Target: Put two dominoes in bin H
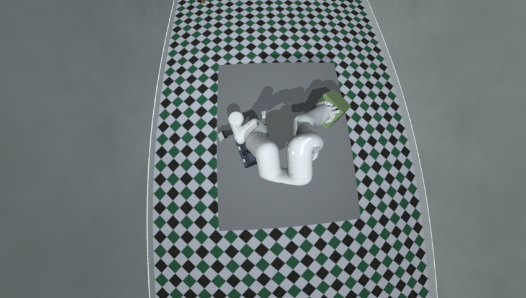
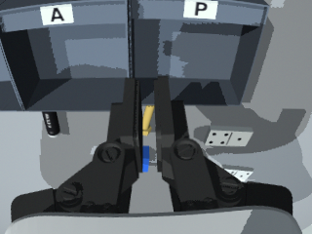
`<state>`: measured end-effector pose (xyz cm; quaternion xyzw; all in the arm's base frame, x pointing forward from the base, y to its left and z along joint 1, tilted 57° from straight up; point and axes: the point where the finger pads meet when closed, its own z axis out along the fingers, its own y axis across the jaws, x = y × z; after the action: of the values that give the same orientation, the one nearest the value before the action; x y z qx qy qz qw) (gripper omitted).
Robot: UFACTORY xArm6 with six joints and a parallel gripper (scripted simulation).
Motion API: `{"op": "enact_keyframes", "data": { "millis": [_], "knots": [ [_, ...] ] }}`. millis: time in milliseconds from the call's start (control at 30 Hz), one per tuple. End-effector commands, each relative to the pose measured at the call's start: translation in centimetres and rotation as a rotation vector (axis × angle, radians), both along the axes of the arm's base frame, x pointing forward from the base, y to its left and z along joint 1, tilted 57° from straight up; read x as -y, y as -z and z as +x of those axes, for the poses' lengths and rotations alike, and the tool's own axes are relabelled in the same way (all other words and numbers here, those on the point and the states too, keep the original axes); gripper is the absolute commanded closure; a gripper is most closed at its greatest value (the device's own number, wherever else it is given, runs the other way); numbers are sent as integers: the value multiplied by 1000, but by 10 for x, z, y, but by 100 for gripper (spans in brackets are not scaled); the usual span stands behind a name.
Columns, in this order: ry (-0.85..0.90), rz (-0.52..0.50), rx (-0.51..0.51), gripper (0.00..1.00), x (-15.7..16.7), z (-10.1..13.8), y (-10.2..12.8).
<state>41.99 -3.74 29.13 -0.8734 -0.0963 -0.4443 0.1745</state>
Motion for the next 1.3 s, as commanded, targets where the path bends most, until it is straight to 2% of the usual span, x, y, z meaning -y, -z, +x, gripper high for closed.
{"op": "enact_keyframes", "data": {
  "millis": [0,300,567,1267],
  "knots": [
    [5,-4,0,93,-11,-4,-4],
    [5,-4,0,93,-51,-18,-14],
    [5,-4,0,93,-52,-16,-12],
    [5,-3,0,93,-72,21,16]
  ]
}}
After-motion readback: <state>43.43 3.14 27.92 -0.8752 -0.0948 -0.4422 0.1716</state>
